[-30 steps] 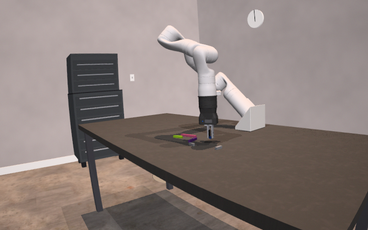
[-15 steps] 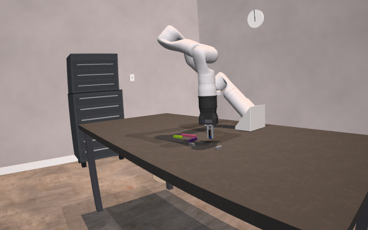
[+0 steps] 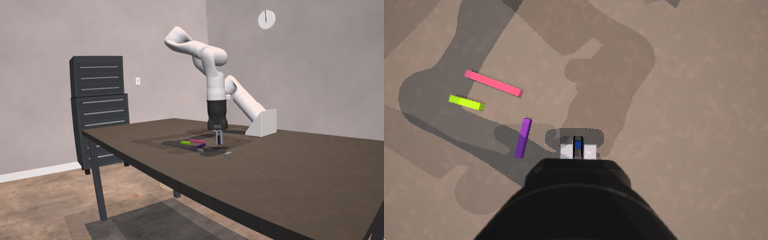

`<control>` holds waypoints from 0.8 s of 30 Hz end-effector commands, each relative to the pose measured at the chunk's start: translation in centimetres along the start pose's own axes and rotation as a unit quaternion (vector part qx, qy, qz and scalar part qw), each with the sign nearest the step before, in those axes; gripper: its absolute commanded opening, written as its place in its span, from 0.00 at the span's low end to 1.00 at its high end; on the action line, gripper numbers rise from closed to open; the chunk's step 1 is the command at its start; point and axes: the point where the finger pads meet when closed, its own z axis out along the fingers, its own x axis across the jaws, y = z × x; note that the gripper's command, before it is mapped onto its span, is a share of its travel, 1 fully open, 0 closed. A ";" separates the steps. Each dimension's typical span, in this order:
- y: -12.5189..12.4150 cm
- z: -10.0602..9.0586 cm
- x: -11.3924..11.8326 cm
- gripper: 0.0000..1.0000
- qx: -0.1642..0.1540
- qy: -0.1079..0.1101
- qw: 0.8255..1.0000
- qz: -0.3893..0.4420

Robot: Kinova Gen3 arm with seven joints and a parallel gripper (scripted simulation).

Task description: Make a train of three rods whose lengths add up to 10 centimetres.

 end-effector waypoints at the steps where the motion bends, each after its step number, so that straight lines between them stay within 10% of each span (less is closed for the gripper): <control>1: 0.0 0.3 0.1 0.24 0.000 0.001 1.000 0.002; 24: -0.2 0.3 0.3 0.24 0.000 0.001 1.000 0.005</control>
